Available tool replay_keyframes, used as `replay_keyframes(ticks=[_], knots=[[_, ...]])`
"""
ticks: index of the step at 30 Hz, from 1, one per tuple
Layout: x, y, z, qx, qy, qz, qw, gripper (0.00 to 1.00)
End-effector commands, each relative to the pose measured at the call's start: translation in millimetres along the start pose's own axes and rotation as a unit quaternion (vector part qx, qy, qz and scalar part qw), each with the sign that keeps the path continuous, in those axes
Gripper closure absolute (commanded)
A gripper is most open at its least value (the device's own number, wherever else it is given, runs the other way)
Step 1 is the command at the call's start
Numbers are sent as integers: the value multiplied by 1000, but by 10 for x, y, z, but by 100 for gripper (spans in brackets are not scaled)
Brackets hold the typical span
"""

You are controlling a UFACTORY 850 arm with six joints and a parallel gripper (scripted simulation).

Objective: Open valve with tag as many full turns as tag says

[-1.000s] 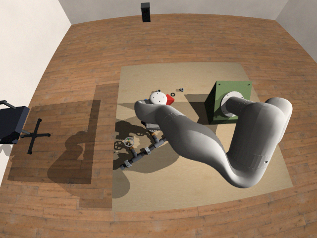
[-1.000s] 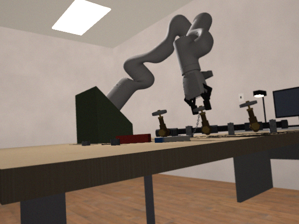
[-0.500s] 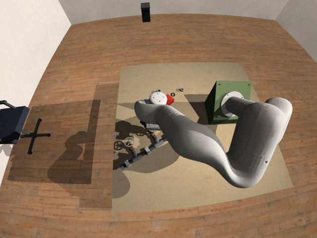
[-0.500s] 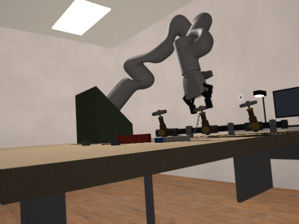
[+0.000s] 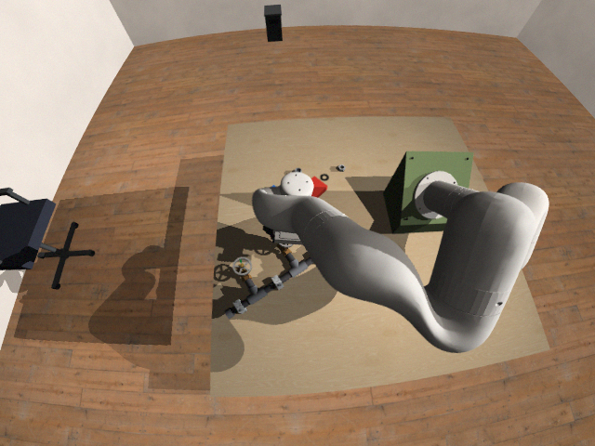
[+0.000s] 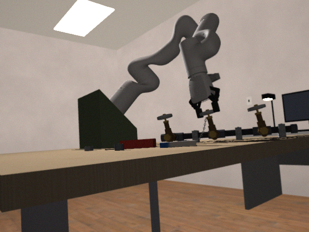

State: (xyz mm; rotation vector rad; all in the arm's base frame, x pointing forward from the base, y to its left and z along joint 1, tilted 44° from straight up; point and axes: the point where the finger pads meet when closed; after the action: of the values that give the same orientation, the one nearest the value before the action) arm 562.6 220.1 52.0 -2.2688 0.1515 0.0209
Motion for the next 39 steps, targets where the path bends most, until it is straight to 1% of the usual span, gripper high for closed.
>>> replay_keyframes(ticks=[1,6,11,13,16,19,24,28,30,31,34,39], knots=[[9,-3,-7,0,1,5,1000,0],[9,-3,-7,0,1,40,999,0],[9,-3,-7,0,1,119,993,0],[9,-3,-7,0,1,119,993,0],[9,-3,-7,0,1,189,982,0],[9,-3,-7,0,1,274,962,0],[9,-3,-7,2,2,418,908,0],[9,-3,-7,5,4,520,854,0],[9,-3,-7,5,4,520,854,0],[9,-3,-7,3,3,589,808,0],[9,-3,-7,8,6,638,770,0],[9,-3,-7,12,8,741,671,0]])
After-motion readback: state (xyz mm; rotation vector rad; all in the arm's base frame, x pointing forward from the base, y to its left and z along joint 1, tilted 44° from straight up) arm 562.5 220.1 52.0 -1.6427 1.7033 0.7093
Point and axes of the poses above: the point where the finger pads meet when closed, its own z axis out along the fingers, its own x axis across the jaws, y = z × x, and after that the axes turned 9 degrees about z, right-handed
